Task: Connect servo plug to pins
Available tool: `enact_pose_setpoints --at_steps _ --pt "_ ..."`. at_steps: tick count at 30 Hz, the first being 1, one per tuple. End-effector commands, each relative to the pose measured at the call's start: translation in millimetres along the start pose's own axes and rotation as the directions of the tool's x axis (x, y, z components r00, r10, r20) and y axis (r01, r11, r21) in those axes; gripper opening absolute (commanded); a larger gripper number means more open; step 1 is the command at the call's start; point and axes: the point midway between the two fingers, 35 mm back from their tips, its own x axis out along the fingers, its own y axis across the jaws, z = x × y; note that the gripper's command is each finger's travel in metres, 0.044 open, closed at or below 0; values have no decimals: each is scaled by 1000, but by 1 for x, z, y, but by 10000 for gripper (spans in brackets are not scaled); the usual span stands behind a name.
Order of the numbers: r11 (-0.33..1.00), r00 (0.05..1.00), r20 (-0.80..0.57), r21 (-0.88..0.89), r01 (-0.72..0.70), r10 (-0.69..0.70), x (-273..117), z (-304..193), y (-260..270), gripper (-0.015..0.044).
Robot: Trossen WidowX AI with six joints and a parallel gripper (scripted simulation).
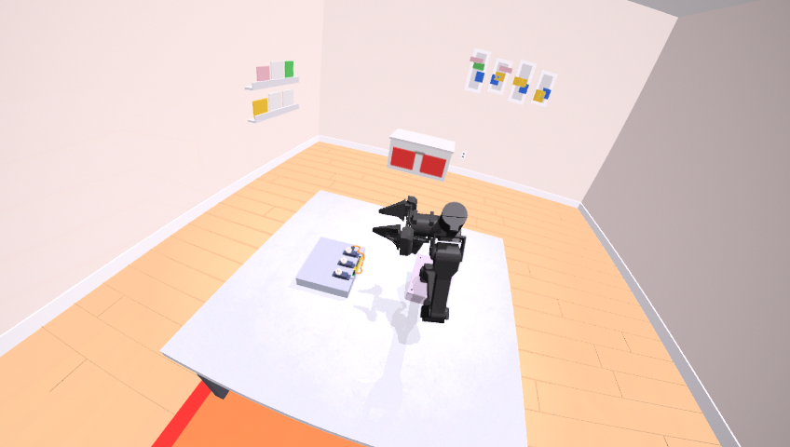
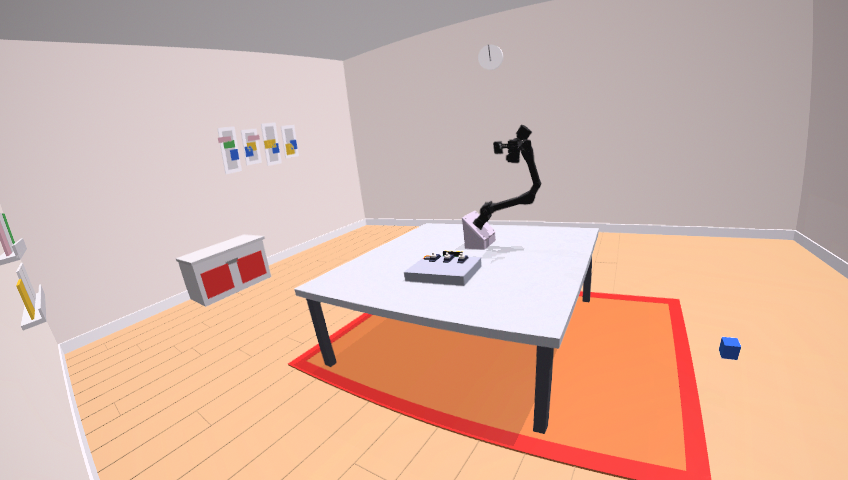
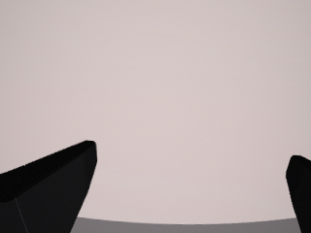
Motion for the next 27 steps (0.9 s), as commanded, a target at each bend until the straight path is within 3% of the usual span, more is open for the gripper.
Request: enact_pose_setpoints --at_steps 1,11,27 --pt "1000 1000 0 1 0 0 0 0 0 374" --pt "997 1000 5 83 -7 7 8 2 7 115" --pt "943 1000 17 331 -26 22 34 13 25 115"
